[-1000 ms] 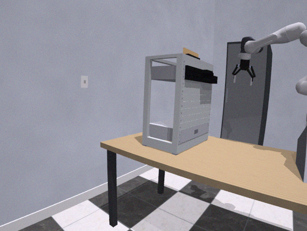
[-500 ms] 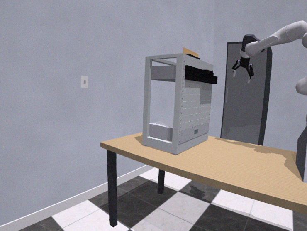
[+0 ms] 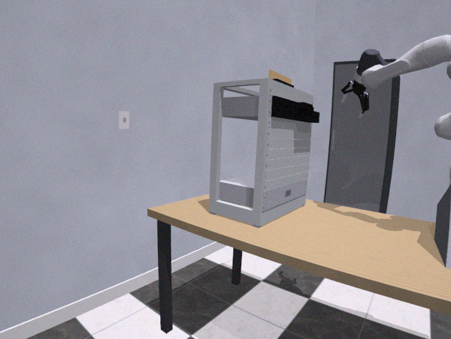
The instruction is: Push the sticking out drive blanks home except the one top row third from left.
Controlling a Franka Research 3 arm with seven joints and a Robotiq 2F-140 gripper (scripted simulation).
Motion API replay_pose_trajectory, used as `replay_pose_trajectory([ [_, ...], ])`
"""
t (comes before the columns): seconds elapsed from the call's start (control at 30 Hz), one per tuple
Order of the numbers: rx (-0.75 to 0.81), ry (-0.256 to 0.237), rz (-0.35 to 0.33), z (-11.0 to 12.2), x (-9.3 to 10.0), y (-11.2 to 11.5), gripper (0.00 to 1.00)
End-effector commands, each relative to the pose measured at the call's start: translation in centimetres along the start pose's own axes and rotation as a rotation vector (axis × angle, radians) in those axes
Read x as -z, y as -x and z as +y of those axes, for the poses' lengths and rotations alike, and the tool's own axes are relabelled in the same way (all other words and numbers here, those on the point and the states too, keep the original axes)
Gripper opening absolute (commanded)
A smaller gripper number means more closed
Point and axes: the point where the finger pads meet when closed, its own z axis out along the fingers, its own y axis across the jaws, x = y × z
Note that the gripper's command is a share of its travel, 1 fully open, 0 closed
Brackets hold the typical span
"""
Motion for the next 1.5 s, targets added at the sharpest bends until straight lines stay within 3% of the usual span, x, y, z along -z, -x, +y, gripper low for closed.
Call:
replay_pose_trajectory([
  [0.0,-0.1,-0.08,0.004,-1.6,0.7,0.5,1.0],
  [0.07,-0.136,-0.147,0.018,-2.4,1.8,0.9,1.0],
  [0.5,-0.254,-0.42,0.015,-4.8,6.7,3.8,1.0],
  [0.57,-0.254,-0.42,0.015,-4.8,6.7,3.8,1.0],
  [0.6,-0.266,-0.452,0.009,-5.0,7.3,4.2,1.0],
  [0.67,-0.285,-0.514,-0.008,-5.3,8.5,5.3,1.0],
  [1.07,-0.335,-0.754,-0.136,-4.8,13.6,10.9,1.0],
  [1.13,-0.335,-0.754,-0.136,-4.8,13.6,10.9,1.0],
  [1.47,-0.325,-0.912,-0.325,-1.7,17.2,17.5,1.0],
])
